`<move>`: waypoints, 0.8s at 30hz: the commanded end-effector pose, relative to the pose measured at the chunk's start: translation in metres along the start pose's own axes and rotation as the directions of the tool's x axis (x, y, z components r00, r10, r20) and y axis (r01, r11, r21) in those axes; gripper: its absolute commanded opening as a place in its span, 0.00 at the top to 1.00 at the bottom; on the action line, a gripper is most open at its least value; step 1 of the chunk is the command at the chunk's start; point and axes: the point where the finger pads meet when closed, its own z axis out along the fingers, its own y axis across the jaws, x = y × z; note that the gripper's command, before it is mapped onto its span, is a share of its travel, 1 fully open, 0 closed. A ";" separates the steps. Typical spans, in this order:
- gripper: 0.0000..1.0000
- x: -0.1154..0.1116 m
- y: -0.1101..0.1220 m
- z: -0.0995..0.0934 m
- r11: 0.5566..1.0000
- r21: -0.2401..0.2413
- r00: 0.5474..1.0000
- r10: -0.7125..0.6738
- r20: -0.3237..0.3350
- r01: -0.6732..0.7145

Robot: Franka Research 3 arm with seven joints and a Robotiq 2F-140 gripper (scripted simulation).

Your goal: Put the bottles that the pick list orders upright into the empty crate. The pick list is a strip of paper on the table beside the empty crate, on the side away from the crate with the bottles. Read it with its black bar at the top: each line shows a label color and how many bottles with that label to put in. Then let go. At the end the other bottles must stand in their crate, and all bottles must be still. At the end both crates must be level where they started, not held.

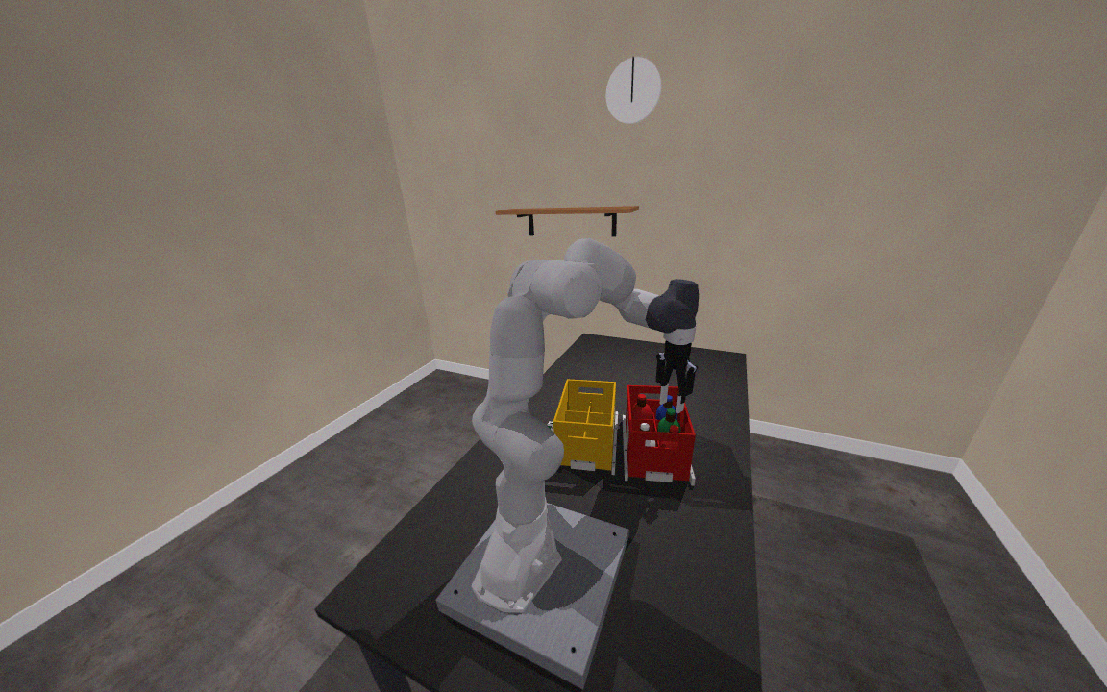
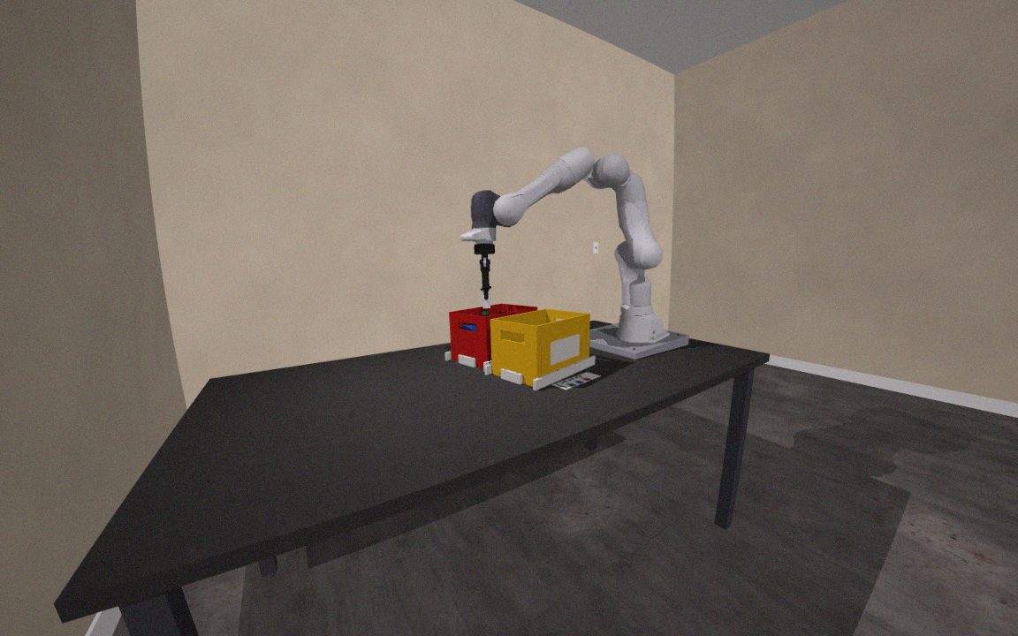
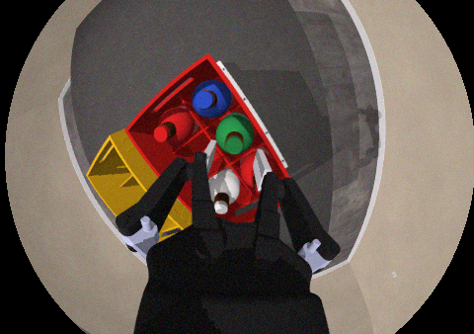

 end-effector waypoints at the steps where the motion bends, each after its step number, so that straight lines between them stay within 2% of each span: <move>1: 0.62 0.003 -0.002 0.005 1.000 0.002 1.000 -0.006 -0.009 0.006; 24: 0.62 0.003 -0.002 0.030 1.000 0.002 1.000 -0.006 -0.009 0.006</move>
